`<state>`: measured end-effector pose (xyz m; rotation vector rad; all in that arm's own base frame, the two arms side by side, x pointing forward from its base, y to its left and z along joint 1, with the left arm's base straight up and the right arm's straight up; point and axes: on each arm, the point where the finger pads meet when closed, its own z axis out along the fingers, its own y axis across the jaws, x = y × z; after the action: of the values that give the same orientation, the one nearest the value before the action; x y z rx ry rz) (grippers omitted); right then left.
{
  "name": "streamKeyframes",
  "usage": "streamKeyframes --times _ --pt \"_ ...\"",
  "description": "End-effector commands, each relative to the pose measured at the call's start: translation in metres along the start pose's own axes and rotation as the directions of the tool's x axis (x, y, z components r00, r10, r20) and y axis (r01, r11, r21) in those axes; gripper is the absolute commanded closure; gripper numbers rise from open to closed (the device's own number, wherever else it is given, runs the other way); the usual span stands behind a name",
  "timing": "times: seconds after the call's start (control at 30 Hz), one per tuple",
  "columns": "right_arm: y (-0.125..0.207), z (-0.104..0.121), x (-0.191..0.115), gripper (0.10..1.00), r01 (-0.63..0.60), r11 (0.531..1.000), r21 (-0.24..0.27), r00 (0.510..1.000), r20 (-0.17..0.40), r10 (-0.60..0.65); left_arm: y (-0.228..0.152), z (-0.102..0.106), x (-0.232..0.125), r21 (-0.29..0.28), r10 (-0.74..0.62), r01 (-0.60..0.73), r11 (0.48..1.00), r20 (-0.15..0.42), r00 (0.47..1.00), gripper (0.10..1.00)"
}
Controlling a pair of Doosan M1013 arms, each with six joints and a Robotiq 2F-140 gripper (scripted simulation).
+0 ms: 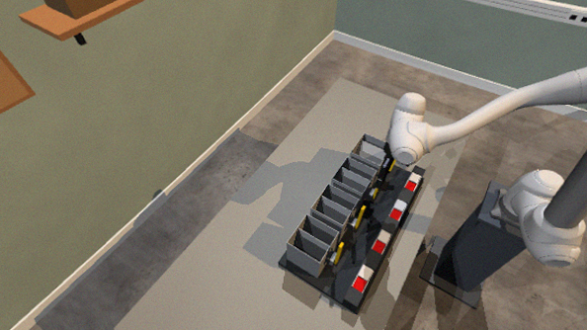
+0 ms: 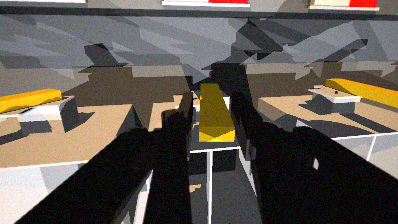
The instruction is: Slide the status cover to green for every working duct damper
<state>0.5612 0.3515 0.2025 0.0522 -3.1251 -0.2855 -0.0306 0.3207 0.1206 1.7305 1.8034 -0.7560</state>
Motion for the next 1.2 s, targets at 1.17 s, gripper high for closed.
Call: streamKeyframes --times 1.17 --pt "0.0004 -0.0008 -0.0003 0.902 0.0 1.0 -0.001 1.0 0.001 0.0 -0.0001 -0.0004 0.0 0.0 0.0 0.0 1.0 -0.001 1.0 0.098"
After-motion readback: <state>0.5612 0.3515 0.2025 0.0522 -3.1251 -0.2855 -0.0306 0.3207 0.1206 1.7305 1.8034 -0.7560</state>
